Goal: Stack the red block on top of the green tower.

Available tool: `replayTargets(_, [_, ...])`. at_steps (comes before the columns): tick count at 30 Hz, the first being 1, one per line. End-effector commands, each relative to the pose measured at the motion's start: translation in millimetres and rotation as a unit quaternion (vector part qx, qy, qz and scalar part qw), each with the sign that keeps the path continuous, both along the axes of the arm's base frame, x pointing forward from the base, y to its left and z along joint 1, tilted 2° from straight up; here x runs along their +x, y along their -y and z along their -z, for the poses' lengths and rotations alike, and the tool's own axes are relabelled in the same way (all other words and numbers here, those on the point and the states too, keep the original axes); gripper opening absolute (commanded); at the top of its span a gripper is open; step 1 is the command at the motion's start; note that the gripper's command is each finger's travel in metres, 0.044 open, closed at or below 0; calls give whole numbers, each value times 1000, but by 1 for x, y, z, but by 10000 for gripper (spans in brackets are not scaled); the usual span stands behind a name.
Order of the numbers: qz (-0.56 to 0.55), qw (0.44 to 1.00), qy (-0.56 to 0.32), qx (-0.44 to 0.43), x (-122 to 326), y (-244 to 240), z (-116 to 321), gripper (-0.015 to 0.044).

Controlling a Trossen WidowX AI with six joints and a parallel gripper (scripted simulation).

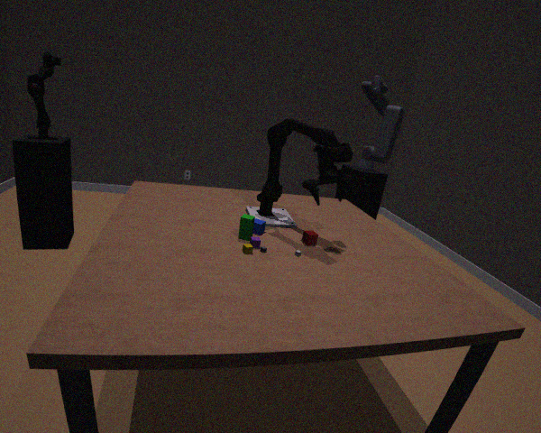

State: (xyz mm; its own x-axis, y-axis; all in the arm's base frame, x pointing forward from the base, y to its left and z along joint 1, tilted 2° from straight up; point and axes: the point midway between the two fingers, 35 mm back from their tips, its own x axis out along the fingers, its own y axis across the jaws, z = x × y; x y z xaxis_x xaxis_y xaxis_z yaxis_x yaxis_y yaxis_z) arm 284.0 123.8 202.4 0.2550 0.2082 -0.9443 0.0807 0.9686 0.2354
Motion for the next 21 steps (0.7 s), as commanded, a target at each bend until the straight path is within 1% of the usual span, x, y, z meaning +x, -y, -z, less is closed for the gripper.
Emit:
replayTargets(1, [-58, 990, -79, -105, -8, 33, 48, 440])
replayTargets(3, [-69, 986, -92, -119, -10, 38, 54, 440])
replayTargets(14, [-69, 986, -91, -119, -3, 40, 52, 440])
replayTargets(17, [-69, 986, -91, -119, -1, 40, 62, 440])
replayTargets(21, [-69, 986, -91, -119, 1, 39, 87, 440])
